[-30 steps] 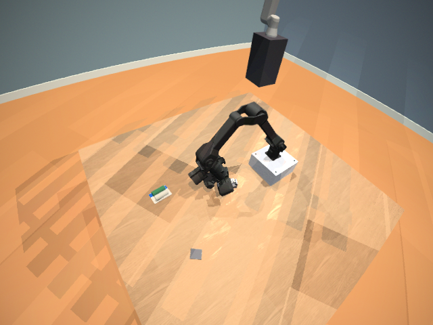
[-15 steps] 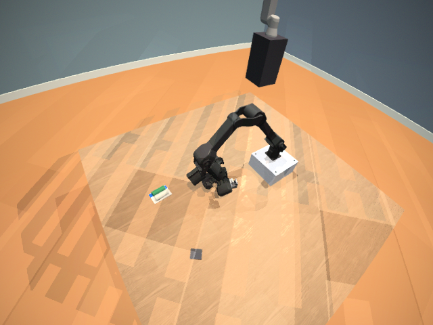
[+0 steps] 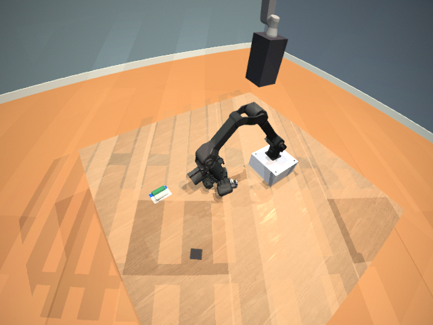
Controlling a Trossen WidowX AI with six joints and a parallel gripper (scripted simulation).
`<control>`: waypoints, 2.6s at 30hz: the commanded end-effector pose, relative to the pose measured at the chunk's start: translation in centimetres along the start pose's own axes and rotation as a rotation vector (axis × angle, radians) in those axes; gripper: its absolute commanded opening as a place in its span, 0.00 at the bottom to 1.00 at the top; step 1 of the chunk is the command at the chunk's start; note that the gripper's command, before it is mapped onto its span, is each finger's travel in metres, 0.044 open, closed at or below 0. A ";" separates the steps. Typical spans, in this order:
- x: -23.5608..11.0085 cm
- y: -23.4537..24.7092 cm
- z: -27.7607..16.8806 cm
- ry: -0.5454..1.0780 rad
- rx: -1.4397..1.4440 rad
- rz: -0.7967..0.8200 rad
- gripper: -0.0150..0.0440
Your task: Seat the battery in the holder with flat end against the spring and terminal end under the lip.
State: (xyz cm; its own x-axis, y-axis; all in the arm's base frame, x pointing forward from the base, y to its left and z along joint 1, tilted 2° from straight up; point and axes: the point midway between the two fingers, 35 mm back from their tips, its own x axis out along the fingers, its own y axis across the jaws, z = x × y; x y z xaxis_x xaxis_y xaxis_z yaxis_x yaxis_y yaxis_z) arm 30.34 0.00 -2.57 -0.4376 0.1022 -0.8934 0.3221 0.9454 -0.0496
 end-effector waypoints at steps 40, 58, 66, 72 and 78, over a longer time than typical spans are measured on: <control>0.8 0.1 0.1 -0.245 0.007 -0.016 0.39; 1.1 0.1 -0.2 -0.338 0.013 -0.015 0.39; 1.2 0.1 -0.3 -0.379 0.017 -0.013 0.39; 1.3 0.1 -0.4 -0.408 0.020 -0.011 0.39; 1.4 0.1 -0.4 -0.427 0.021 -0.008 0.39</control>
State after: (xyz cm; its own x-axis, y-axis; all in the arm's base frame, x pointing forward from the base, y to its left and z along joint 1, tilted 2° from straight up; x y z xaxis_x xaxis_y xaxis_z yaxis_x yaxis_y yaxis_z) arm 29.04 0.53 -3.72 -0.0776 -0.0341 -0.9964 0.3322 0.9414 -0.0581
